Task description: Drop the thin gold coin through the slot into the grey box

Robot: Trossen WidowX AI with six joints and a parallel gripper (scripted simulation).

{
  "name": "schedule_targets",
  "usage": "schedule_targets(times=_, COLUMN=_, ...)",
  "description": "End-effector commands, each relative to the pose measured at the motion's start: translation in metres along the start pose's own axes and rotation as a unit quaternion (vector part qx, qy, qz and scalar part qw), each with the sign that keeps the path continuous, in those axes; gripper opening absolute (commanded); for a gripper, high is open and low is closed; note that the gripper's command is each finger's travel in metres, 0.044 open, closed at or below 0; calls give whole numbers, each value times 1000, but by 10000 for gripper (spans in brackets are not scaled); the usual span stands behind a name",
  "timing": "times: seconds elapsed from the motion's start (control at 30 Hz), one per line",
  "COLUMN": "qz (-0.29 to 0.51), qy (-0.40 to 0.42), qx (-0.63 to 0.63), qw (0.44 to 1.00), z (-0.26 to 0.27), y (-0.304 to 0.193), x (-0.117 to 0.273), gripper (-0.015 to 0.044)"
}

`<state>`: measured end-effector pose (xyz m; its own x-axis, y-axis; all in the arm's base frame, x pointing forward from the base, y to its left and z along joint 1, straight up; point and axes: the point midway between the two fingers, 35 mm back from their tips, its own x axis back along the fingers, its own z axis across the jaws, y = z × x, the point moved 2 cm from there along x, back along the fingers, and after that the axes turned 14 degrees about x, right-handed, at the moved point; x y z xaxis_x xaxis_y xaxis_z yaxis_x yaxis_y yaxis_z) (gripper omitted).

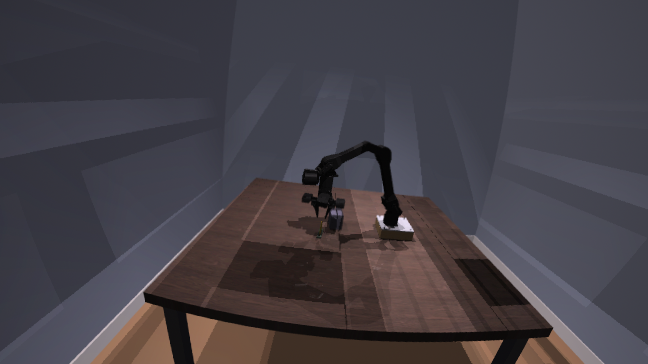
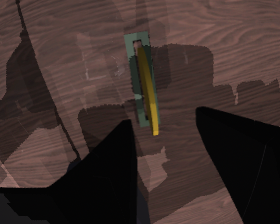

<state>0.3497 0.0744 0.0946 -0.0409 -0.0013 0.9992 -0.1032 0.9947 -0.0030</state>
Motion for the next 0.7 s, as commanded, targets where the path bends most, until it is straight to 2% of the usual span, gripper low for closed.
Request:
schedule_targets(times=0.0, qz=-3, qy=4, qx=3, qw=1000, z=2, y=1, x=-8, gripper=161)
schedule_targets(times=0.67, qz=-3, qy=4, qx=3, qw=1000, z=1, y=1, x=-41, gripper=161)
